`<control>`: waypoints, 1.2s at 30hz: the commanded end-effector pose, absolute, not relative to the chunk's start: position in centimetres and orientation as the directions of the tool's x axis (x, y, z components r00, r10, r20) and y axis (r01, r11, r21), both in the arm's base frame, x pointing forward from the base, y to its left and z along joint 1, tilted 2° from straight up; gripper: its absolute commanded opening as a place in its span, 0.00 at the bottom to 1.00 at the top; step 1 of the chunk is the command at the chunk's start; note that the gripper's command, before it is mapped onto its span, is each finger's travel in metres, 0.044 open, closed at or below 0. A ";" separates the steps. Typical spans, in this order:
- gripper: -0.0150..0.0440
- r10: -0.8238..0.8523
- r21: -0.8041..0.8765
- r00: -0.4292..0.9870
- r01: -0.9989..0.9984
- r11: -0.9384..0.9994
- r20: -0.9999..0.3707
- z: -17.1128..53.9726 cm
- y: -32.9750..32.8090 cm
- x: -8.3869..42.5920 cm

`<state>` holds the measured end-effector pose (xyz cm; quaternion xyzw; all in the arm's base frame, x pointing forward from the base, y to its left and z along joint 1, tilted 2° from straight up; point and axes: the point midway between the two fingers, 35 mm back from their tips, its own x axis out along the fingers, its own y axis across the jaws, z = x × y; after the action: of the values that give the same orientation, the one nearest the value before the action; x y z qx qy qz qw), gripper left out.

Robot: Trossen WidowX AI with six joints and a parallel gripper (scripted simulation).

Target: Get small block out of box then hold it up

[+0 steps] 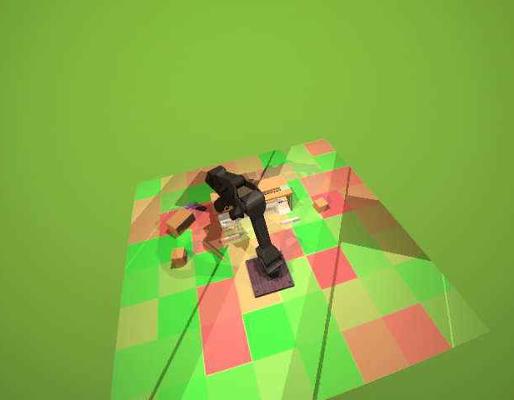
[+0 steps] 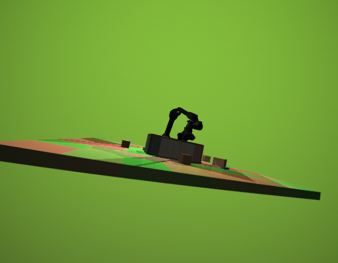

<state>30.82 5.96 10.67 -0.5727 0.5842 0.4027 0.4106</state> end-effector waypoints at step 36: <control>0.93 -0.345 0.001 -0.008 -1.000 0.020 -0.939 9.8 -1.0 30.7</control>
<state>30.79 -0.03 9.90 -0.5734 0.5840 0.4014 0.4113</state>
